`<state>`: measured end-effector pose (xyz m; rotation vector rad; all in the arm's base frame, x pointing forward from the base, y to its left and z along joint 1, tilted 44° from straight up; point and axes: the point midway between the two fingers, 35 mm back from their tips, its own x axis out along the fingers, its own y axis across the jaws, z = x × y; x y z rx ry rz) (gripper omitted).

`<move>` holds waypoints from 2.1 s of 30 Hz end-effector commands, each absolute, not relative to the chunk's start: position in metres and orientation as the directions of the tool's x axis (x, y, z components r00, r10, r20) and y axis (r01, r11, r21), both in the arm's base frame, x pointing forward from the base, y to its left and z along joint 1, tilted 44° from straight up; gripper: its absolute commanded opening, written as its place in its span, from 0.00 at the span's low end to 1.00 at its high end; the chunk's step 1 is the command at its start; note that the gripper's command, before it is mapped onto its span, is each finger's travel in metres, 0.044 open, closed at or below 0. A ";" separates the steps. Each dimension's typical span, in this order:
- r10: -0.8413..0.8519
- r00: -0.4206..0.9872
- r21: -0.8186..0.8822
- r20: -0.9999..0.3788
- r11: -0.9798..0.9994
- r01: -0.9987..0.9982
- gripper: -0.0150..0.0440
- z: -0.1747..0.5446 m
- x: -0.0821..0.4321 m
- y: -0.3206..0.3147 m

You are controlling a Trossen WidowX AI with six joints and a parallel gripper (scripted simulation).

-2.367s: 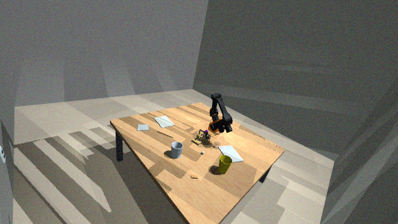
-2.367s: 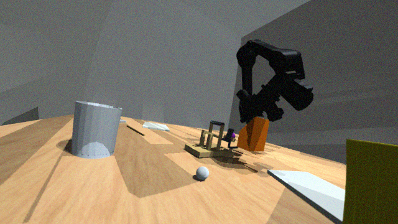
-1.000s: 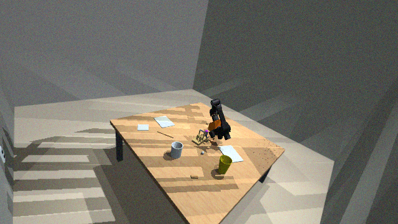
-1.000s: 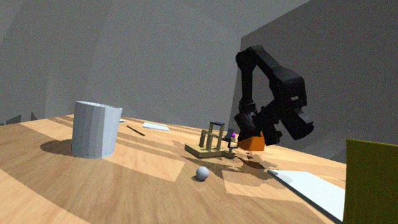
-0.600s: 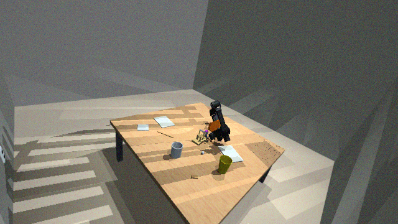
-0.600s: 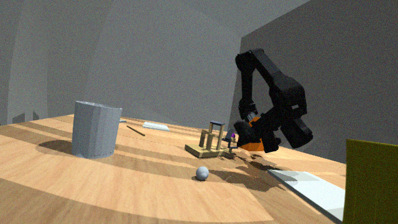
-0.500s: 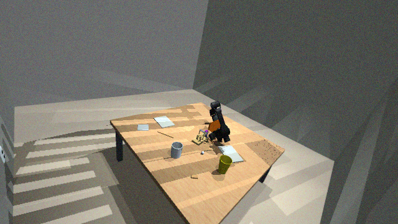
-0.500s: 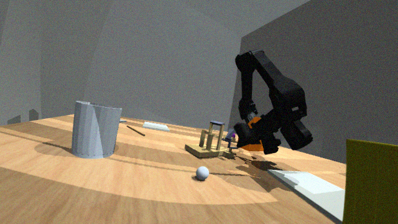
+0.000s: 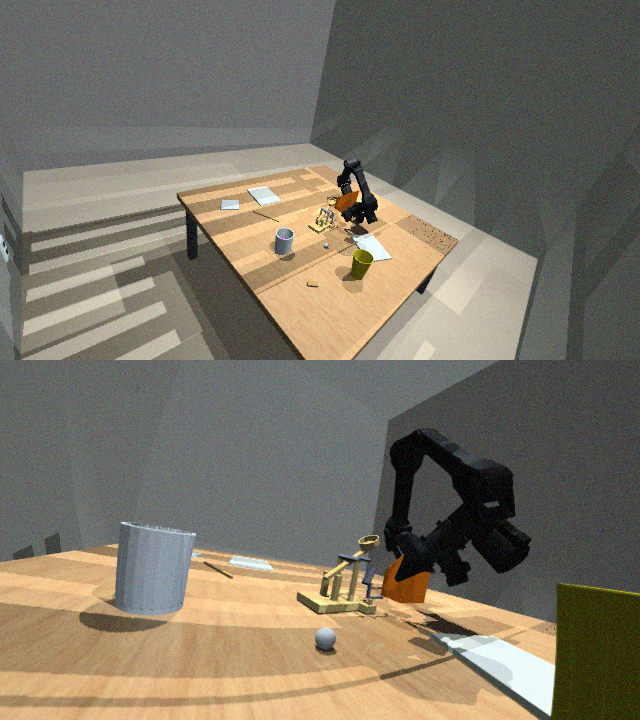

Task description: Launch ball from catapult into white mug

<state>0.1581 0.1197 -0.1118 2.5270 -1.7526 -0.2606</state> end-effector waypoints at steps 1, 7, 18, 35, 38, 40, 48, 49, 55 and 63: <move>-0.911 0.373 0.154 -0.174 -0.400 -0.904 0.25 -0.087 0.135 0.169; -0.908 0.373 0.102 -0.189 -0.396 -0.913 0.43 -0.096 0.148 0.162; -0.874 0.328 -0.090 -0.358 -0.317 -0.944 0.92 -0.100 0.177 0.184; -0.768 0.306 -0.363 -0.562 -0.104 -0.926 1.00 -0.090 0.232 0.215; -0.737 0.317 -0.419 -0.597 -0.050 -0.907 1.00 -0.087 0.245 0.222; -0.715 0.325 -0.454 -0.619 -0.012 -0.891 1.00 -0.084 0.254 0.227; -0.638 0.364 -0.570 -0.678 0.143 -0.809 1.00 -0.067 0.289 0.241; -0.629 0.370 -0.581 -0.683 0.162 -0.797 1.00 -0.065 0.293 0.242; -0.570 0.412 -0.641 -0.711 0.283 -0.713 1.00 -0.048 0.321 0.251; -0.474 0.495 -0.685 -0.728 0.460 -0.566 1.00 -0.017 0.364 0.266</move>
